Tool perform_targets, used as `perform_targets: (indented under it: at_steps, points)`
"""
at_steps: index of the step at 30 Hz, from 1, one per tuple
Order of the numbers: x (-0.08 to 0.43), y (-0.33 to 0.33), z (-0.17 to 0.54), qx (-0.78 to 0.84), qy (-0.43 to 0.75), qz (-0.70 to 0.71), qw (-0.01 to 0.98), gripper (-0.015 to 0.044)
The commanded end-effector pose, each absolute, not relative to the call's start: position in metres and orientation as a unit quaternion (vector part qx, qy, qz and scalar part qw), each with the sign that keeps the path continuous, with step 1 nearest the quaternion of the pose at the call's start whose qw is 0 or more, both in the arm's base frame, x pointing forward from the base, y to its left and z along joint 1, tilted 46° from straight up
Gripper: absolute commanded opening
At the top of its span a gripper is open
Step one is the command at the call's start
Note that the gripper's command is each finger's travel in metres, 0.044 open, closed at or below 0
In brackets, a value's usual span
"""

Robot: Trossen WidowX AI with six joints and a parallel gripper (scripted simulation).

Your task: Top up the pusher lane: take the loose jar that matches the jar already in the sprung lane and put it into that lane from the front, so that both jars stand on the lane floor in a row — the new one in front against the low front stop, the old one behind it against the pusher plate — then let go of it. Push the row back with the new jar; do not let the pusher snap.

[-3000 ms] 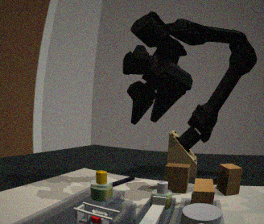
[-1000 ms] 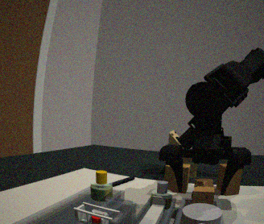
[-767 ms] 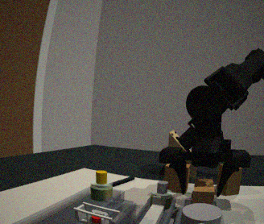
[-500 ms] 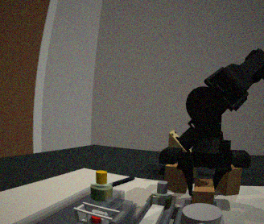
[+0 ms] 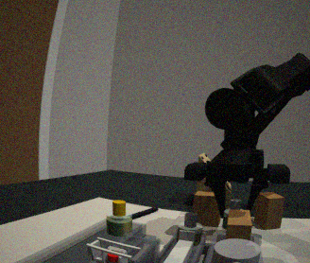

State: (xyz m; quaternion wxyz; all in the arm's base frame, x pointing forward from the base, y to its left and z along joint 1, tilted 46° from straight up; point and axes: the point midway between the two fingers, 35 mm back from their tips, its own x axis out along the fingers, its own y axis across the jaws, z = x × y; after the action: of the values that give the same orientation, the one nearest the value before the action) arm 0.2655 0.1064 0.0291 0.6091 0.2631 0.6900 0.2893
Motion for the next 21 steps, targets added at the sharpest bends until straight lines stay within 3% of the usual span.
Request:
perform_targets:
  at_steps: [1,21]
  points:
    - [0.261,0.105,0.031,0.256,0.695,0.295,0.604,0.0000]
    - [0.274,0.048,0.088,0.236,0.684,0.305,0.619,0.0000]
